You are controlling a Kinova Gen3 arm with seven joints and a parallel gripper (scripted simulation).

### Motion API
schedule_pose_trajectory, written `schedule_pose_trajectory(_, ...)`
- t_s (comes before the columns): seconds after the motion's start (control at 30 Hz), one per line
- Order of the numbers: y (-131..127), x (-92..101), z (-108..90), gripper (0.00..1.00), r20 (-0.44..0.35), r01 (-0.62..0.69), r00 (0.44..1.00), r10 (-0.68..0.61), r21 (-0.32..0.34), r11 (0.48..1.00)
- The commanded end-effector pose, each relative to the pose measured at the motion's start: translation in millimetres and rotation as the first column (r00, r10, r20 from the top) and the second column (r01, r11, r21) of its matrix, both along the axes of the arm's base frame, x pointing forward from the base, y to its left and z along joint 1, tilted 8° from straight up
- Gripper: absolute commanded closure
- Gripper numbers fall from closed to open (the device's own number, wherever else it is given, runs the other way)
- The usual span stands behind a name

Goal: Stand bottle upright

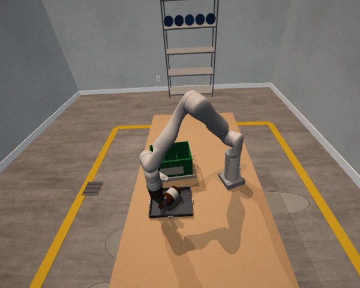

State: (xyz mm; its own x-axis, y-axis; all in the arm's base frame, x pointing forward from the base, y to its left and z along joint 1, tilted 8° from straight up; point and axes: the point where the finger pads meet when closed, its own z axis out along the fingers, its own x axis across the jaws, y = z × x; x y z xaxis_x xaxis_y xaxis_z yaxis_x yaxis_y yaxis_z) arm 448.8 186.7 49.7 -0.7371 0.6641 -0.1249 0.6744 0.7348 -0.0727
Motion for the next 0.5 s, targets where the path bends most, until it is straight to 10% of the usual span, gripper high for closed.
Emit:
schedule_pose_trajectory(0.0, 3.7, -0.6, 0.3, 0.00, -0.001, -0.007, 1.000, 0.007, 0.002, 1.000)
schedule_pose_trajectory(0.47, 3.2, 0.2, -4.7, 0.00, 0.002, -0.007, 1.000, 0.007, 0.003, 1.000)
